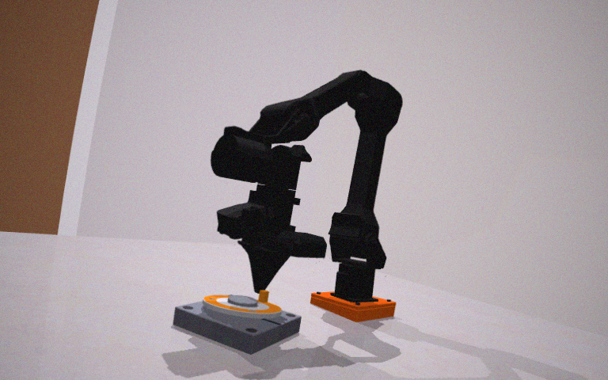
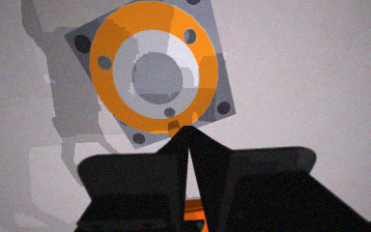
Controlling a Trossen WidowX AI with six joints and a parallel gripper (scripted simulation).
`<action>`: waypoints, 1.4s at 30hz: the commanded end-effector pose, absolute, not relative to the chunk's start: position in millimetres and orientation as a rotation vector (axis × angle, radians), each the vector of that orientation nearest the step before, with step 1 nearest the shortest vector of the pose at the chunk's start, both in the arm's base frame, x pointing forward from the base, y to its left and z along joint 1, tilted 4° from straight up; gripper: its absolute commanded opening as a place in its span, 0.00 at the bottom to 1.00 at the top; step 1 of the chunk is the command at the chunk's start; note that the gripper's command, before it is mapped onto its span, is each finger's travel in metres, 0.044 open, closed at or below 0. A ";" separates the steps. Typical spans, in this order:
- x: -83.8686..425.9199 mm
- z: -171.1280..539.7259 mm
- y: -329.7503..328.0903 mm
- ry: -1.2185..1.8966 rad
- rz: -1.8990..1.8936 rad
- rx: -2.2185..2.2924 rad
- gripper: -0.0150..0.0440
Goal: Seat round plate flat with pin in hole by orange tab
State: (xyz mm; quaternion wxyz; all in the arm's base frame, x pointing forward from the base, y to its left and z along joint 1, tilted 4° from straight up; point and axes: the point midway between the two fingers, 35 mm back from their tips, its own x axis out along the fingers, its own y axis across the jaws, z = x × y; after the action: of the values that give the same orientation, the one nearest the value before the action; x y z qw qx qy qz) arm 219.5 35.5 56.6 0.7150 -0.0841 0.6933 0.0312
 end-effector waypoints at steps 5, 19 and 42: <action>213.4 55.4 43.7 1.544 0.071 -0.180 0.25; 209.0 56.3 60.2 1.544 0.072 -0.179 0.25; 214.5 56.6 91.7 1.544 0.074 -0.177 0.25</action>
State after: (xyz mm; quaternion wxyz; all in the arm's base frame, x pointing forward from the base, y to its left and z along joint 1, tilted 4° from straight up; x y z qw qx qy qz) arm 212.2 85.9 56.4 0.7124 -0.0832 0.6960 0.0330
